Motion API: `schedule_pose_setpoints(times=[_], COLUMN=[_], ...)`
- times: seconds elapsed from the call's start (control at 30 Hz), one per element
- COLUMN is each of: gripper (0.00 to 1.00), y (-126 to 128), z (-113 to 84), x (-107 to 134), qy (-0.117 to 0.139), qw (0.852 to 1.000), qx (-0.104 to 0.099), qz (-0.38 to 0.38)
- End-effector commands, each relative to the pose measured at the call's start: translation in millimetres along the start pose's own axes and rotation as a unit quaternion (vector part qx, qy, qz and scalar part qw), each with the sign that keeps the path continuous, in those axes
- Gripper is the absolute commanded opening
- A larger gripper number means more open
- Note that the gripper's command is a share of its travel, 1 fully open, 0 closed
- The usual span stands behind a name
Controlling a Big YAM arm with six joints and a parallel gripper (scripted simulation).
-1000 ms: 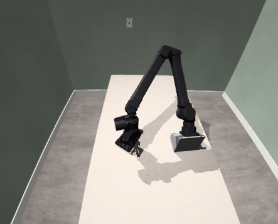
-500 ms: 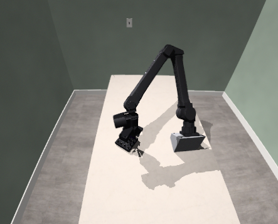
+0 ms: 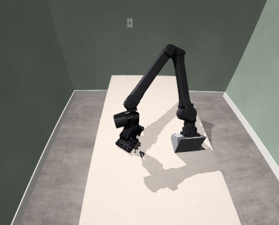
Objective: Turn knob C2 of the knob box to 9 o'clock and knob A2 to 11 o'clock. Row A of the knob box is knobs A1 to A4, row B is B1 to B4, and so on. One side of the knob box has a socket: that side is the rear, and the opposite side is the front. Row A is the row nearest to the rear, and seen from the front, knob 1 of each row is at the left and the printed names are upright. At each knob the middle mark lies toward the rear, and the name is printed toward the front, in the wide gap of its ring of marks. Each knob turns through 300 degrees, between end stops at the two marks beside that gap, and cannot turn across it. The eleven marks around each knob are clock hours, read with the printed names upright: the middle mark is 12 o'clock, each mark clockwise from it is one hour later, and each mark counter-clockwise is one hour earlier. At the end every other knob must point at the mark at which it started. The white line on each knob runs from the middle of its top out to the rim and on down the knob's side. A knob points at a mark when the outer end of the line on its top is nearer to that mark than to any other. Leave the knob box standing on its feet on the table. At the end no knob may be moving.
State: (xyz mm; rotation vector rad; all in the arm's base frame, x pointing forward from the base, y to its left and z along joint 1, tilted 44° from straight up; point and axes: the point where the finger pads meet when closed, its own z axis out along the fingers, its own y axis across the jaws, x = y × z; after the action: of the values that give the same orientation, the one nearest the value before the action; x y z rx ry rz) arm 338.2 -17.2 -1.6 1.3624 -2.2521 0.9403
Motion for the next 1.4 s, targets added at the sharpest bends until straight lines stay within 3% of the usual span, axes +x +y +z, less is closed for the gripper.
schedule_pose_setpoints(times=[0.0,1.37], gripper=[0.18,0.18], y=[-8.0,-9.3], z=[-4.7,-6.5], x=[-2.3,-3.5], qy=[-0.004,-0.005], qw=[1.0,1.0], qx=[0.0,0.002], qz=[0.009,0.022])
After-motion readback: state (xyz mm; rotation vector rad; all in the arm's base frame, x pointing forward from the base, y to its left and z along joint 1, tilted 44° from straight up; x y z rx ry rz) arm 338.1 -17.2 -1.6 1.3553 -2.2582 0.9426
